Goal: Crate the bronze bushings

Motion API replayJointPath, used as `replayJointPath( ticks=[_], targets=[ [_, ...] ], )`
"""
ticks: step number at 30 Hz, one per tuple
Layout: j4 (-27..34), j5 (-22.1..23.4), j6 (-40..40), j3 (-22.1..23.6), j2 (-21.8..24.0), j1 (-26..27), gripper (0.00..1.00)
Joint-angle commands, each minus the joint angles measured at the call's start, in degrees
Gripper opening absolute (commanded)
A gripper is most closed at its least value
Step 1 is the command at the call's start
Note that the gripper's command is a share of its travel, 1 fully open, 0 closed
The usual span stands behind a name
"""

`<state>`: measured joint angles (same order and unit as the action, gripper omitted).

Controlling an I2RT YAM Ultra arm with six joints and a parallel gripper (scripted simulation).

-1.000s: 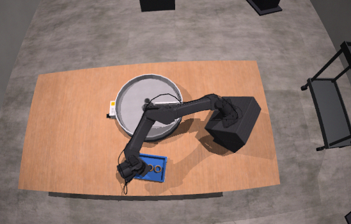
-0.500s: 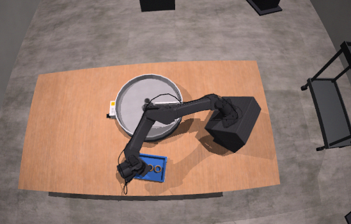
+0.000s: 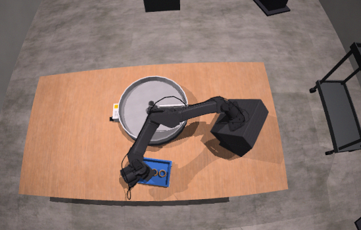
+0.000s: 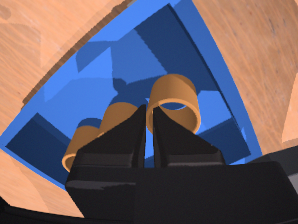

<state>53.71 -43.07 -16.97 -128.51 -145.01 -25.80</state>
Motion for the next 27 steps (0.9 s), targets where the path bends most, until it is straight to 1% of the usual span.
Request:
replayJointPath(
  ticks=[1,2,27],
  targets=[
    [0.7,-0.1,0.3,-1.5,1.8,-2.0,0.0],
    [0.7,-0.1,0.3,-1.5,1.8,-2.0,0.14],
    [0.6,0.0,0.3,-1.5,1.8,-2.0,0.14]
  ],
)
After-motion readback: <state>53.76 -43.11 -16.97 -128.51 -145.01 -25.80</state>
